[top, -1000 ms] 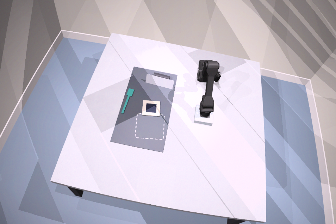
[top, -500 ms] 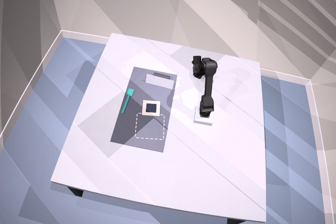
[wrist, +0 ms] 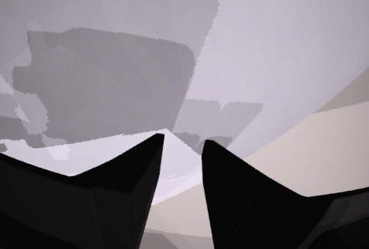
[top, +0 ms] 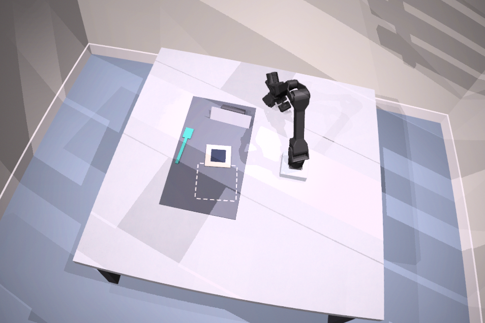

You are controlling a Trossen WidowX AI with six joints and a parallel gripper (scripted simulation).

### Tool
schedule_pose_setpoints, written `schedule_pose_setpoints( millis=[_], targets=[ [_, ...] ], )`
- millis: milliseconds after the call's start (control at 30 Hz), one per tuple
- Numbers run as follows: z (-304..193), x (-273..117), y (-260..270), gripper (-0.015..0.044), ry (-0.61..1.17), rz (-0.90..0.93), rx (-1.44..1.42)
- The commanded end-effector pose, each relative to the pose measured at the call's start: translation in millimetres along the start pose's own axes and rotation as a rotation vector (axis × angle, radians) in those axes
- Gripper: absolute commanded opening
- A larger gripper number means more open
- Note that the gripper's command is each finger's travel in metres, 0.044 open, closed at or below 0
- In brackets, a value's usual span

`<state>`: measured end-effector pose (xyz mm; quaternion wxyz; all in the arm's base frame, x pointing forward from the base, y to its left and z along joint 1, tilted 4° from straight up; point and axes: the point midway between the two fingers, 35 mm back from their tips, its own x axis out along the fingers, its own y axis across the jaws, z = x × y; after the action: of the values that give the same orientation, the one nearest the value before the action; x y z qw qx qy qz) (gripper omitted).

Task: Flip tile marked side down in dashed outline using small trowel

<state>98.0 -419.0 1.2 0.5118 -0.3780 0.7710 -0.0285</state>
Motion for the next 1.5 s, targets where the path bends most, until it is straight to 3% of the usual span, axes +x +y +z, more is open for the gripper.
schedule_pose_setpoints(
  millis=[0, 500, 967, 1467],
  targets=[
    [18, -11, -9, 0.01, -0.081, 0.028, 0.07],
    [79, -81, -25, 0.01, -0.339, 0.282, 0.377],
    [113, -170, -18, 0.01, -0.412, 0.624, 0.639],
    [124, -177, -8, 0.01, -0.411, 0.639, 0.652]
  ],
)
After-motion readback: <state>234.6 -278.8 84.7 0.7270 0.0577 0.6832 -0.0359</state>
